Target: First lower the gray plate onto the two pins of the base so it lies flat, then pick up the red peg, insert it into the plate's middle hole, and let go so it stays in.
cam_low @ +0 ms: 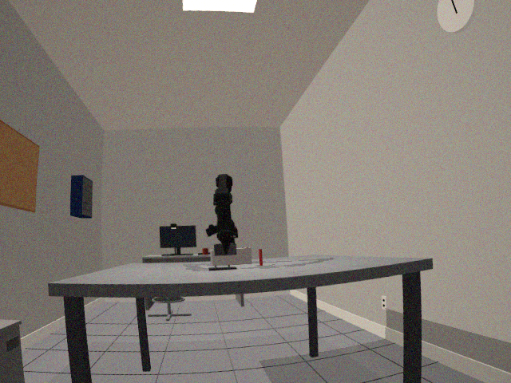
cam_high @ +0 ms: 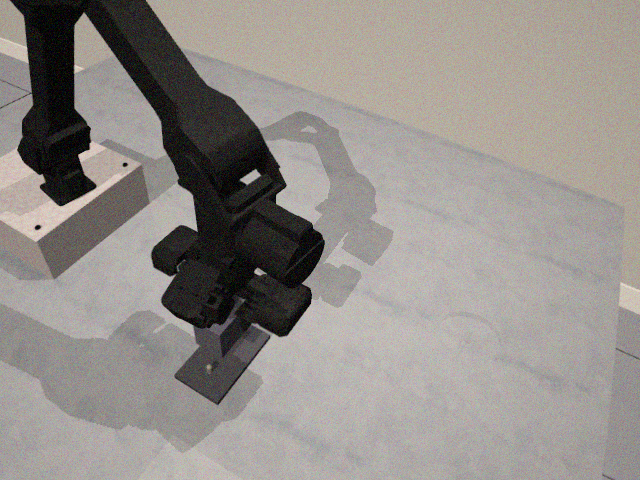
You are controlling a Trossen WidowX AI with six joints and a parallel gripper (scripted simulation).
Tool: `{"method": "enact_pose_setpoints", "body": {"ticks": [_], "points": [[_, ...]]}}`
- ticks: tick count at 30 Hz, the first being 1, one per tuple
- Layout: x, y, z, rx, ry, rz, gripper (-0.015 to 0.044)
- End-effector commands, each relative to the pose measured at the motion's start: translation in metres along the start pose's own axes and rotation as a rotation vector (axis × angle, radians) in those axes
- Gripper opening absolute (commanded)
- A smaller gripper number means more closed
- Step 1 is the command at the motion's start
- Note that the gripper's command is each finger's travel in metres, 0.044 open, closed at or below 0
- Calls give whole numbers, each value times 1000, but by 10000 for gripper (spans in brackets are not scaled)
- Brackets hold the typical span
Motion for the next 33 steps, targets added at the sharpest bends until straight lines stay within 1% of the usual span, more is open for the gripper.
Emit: {"method": "enact_pose_setpoints", "body": {"ticks": [1, 27, 33], "points": [[-5, 12, 8, -4, -5, 1, 0], [-7, 17, 10, -5, -5, 3, 0], [-7, 17, 20, -5, -5, 3, 0]]}}
Point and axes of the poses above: the point midway between the two fingers, 35 mm back from their tips, its own z axis out along the fingers, its own x axis across the jaws, y = z × x, the point moved 4 cm from there along -z, back along the fingers, and after that the axes turned 8 degrees about -z, right-handed, at the moved point
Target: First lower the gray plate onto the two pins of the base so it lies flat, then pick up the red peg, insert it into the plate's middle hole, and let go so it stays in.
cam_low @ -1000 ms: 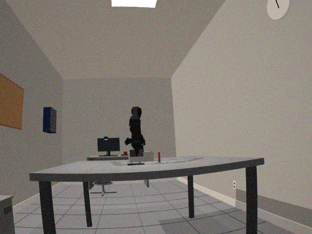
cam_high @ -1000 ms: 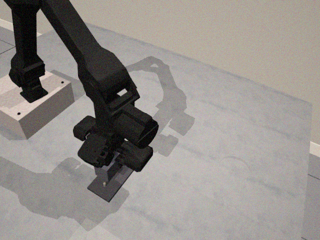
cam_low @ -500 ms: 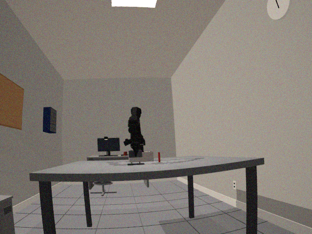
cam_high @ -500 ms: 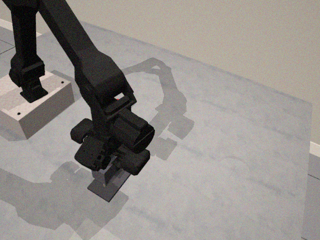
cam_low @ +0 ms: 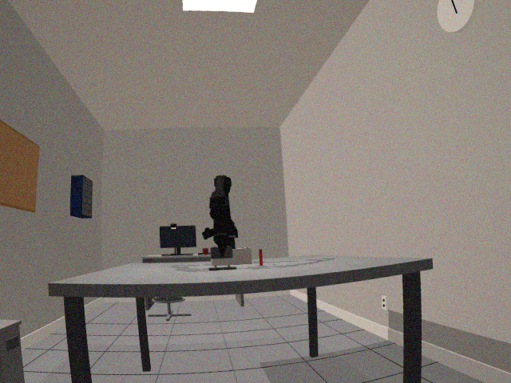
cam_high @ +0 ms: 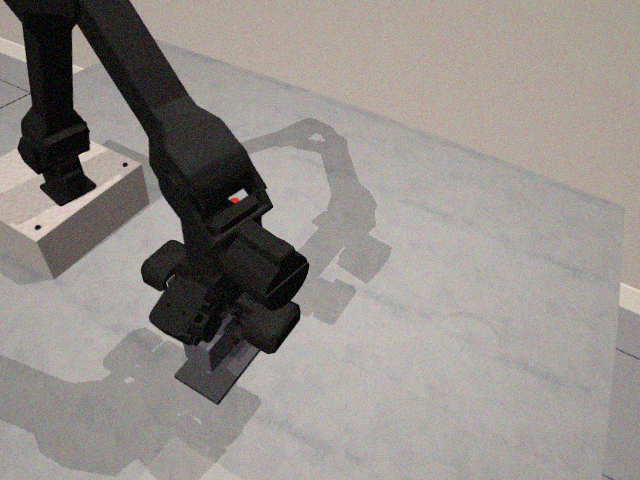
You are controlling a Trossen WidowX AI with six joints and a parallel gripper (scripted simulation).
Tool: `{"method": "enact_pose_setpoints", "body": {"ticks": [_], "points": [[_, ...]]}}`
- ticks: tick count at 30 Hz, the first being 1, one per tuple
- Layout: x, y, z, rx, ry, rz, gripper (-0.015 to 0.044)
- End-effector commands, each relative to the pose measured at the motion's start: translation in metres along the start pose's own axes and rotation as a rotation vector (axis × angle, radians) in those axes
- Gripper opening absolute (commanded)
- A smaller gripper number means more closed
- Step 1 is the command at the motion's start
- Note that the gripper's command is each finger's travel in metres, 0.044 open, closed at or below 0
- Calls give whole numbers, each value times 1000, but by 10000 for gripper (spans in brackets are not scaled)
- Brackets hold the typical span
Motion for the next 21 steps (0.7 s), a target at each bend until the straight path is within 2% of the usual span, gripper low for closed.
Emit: {"method": "enact_pose_setpoints", "body": {"ticks": [1, 21], "points": [[-1, 1, 9, -4, -5, -5, 0], [-1, 1, 35, -4, -5, -5, 0]]}}
Point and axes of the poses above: the point midway between the two fingers, 35 mm back from their tips, its own z axis out along the fingers, its own x axis across the jaws, y = z × x, the point moved 4 cm from there along -z, back along the fingers, and after that the axes turned 8 degrees about -z, right-handed, at the moved point
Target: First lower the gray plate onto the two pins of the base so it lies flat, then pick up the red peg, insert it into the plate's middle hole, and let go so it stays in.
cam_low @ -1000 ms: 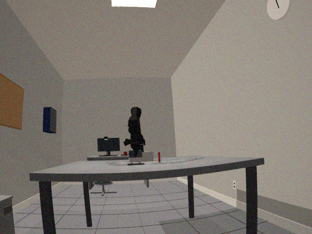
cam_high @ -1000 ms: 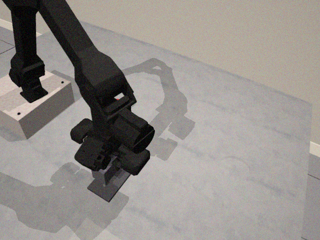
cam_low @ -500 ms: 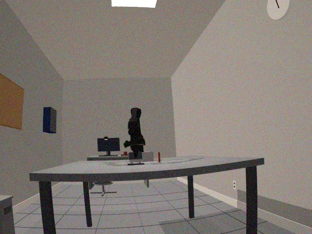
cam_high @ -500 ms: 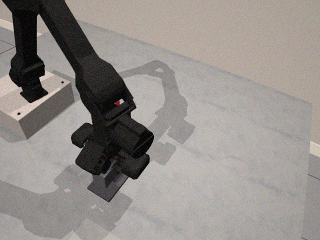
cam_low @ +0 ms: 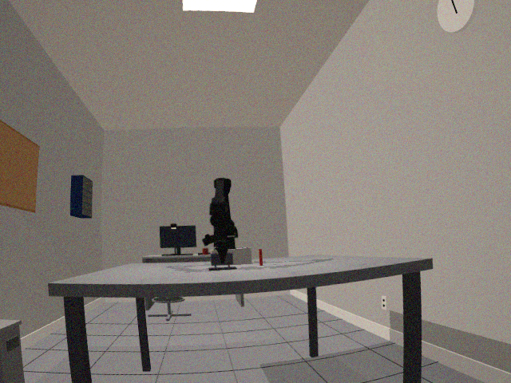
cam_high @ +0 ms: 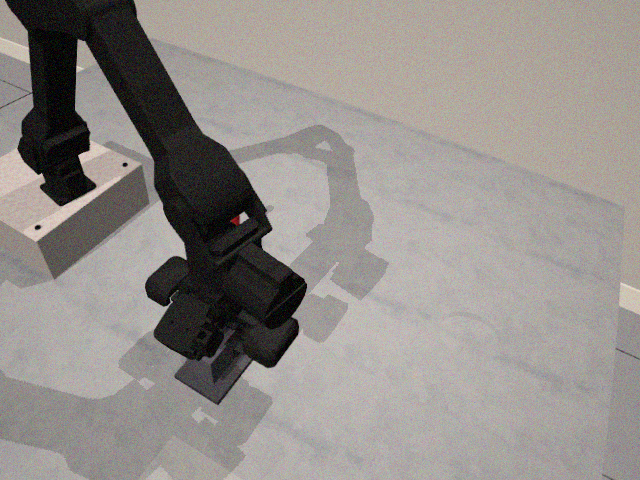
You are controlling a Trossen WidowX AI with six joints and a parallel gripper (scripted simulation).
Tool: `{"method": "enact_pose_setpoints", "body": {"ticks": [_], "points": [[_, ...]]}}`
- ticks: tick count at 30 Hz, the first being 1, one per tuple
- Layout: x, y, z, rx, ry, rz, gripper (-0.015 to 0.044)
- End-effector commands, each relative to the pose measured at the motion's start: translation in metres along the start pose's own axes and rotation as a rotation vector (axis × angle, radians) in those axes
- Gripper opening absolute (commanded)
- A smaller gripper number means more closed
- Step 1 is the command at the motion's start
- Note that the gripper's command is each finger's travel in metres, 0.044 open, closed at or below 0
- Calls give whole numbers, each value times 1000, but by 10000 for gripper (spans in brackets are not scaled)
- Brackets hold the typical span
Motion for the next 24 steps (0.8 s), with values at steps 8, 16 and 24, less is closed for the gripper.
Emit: {"method": "enact_pose_setpoints", "body": {"ticks": [8, 16, 24], "points": [[0, 0, 4, 1, -2, 0, 0], [0, 0, 4, 1, -2, 0, 157], [0, 0, 4, 1, -2, 0, 368]]}}
Point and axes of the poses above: the point midway between the two fingers, 35 mm back from their tips, its own z axis out along the fingers, its own x axis across the jaws, y = z × x, the point moved 4 cm from there along -z, back along the fingers, and after that the axes turned 8 degrees about -z, right-handed, at the moved point
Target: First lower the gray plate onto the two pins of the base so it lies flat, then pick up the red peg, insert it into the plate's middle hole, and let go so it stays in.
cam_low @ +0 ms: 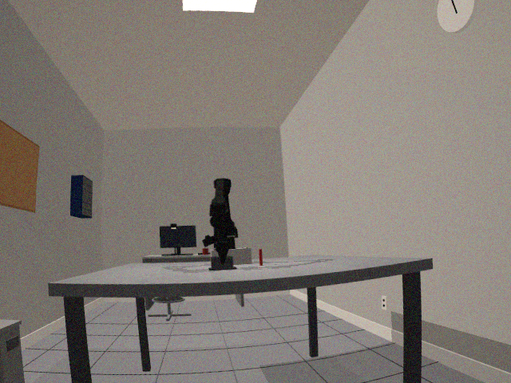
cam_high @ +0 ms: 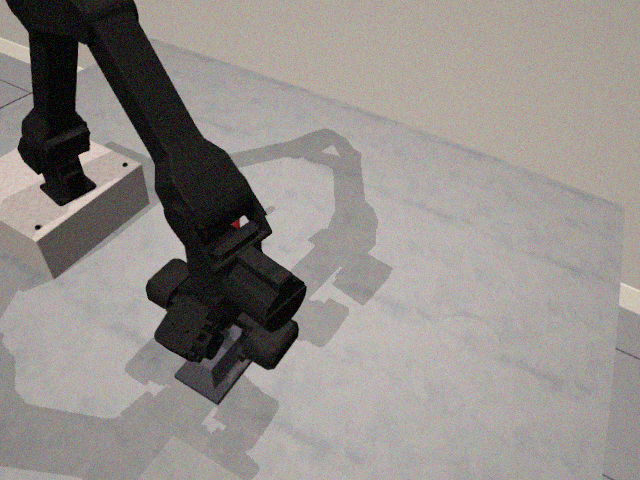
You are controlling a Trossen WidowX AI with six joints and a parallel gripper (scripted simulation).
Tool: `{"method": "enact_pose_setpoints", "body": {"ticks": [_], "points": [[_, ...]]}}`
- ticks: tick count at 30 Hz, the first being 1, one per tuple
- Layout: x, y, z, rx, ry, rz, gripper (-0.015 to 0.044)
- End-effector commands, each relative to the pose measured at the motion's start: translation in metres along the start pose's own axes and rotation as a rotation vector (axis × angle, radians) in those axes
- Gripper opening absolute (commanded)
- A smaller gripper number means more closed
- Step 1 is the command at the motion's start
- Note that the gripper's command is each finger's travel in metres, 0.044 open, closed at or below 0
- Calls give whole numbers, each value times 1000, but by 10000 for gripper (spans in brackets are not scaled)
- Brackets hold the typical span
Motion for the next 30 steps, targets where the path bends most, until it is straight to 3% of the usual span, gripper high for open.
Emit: {"method": "enact_pose_setpoints", "body": {"ticks": [1, 3, 9, 16, 26, 30], "points": [[0, 0, 0, 0, -1, 0, 394], [0, 0, 0, 0, -1, 0, 440], [2, 0, -10, 0, -1, -1, 440], [2, -1, -115, -4, -3, -5, 440], [5, -3, -118, -4, -3, -11, 440], [-5, -63, -121, 3, -3, -128, 440]]}}
Point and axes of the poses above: the point midway between the two fingers, 35 mm back from their tips, its own z axis out along the fingers, its own x axis across the jaws, y = z × x, the point moved 4 cm from there along -z, back along the fingers, and after that the axes turned 8 degrees about -z, right-handed, at the moved point
